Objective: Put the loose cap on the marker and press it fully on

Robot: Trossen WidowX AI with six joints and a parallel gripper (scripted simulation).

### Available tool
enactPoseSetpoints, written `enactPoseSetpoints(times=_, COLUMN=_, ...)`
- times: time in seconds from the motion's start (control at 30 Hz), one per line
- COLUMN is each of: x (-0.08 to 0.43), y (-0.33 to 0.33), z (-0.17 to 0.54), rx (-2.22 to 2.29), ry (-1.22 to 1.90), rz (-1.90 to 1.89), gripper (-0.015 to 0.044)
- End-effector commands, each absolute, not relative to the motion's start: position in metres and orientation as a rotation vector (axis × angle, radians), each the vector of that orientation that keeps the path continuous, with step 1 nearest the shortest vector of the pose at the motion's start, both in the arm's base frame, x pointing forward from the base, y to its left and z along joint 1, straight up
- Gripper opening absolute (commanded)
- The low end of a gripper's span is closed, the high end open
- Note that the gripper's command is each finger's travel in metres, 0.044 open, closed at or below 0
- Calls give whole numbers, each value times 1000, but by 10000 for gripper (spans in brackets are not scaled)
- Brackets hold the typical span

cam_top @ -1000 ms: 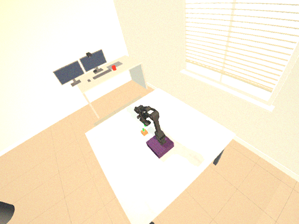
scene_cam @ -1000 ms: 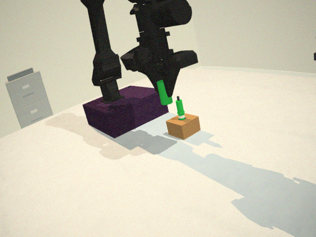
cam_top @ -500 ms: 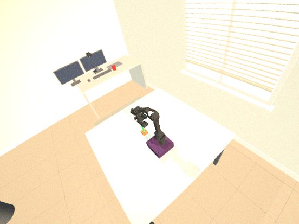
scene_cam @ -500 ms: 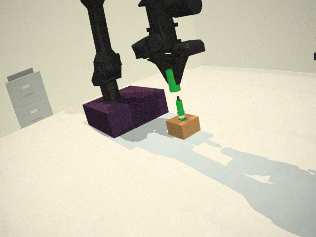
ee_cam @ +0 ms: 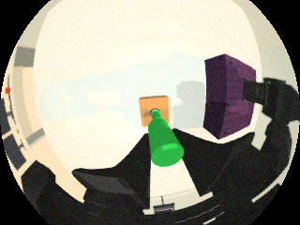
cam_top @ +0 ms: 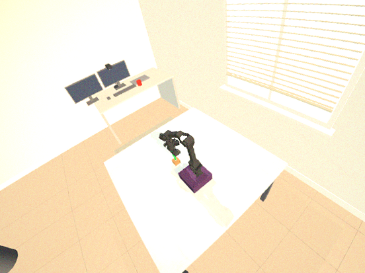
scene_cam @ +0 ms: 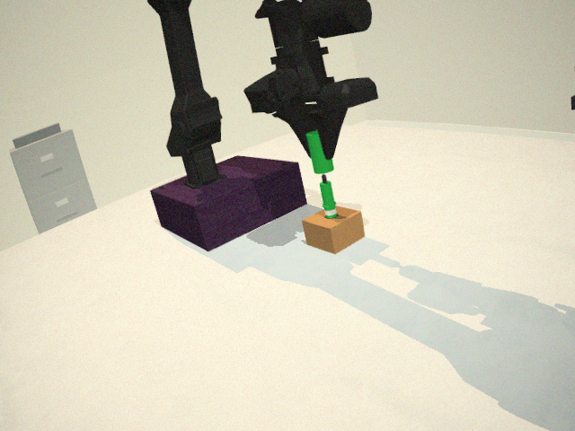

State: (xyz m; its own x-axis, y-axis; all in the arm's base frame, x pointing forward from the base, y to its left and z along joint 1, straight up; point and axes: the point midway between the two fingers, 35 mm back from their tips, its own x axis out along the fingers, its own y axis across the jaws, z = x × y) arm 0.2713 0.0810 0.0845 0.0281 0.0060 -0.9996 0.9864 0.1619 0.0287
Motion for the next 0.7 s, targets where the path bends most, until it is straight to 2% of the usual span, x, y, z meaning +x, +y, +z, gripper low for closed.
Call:
enactPoseSetpoints(times=0.0, x=270, y=81, z=76, rx=1106, ry=1268, rz=-1075, gripper=0)
enactPoseSetpoints(times=0.67, x=270, y=81, z=44, rx=1106, ry=1268, rz=-1076, gripper=0)
